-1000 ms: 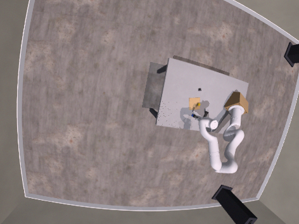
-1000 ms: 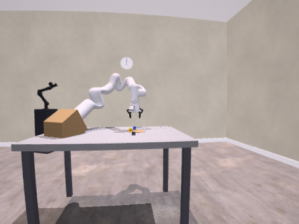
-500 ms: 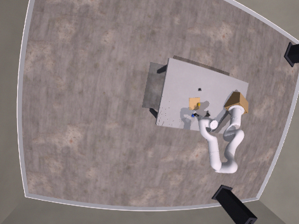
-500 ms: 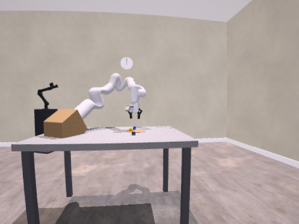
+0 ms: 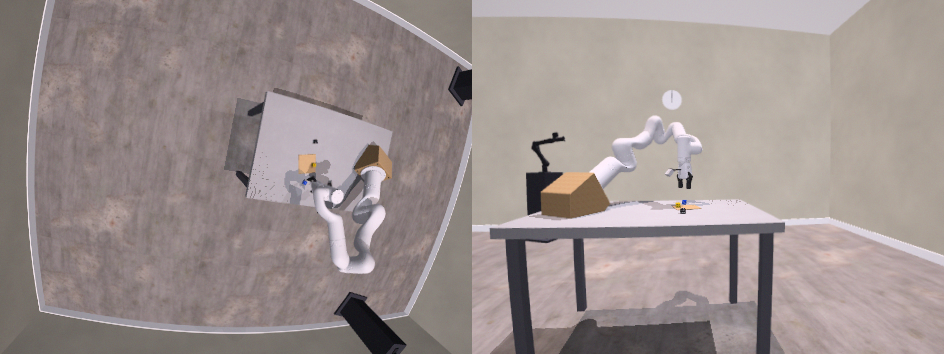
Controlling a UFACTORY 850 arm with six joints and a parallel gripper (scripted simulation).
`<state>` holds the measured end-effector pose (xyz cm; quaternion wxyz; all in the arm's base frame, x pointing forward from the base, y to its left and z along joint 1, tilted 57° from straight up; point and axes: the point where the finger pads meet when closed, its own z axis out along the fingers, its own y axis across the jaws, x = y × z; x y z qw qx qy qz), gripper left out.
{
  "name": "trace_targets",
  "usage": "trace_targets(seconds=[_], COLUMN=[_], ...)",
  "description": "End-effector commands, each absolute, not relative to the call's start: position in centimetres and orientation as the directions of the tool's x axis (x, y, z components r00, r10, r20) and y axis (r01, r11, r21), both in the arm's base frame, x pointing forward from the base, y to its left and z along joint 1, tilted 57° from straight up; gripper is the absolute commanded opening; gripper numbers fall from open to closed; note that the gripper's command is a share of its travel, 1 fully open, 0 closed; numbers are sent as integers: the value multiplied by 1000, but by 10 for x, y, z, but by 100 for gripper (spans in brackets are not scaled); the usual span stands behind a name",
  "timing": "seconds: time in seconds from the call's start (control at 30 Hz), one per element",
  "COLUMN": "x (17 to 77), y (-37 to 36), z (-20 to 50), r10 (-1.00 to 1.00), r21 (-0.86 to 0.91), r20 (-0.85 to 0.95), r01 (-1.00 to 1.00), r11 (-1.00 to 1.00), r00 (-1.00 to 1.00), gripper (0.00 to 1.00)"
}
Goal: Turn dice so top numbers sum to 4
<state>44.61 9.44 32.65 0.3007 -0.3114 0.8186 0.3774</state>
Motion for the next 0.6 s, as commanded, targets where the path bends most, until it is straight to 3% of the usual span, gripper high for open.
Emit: trace_targets(seconds=[0.0, 0.57], x=[446, 446], y=[96, 100], z=[326, 323], r10=[-210, 37], r21=[532, 752], r20=[-651, -375], r01=[-636, -281], r11=[559, 596], r00=[-729, -926], gripper=[100, 100])
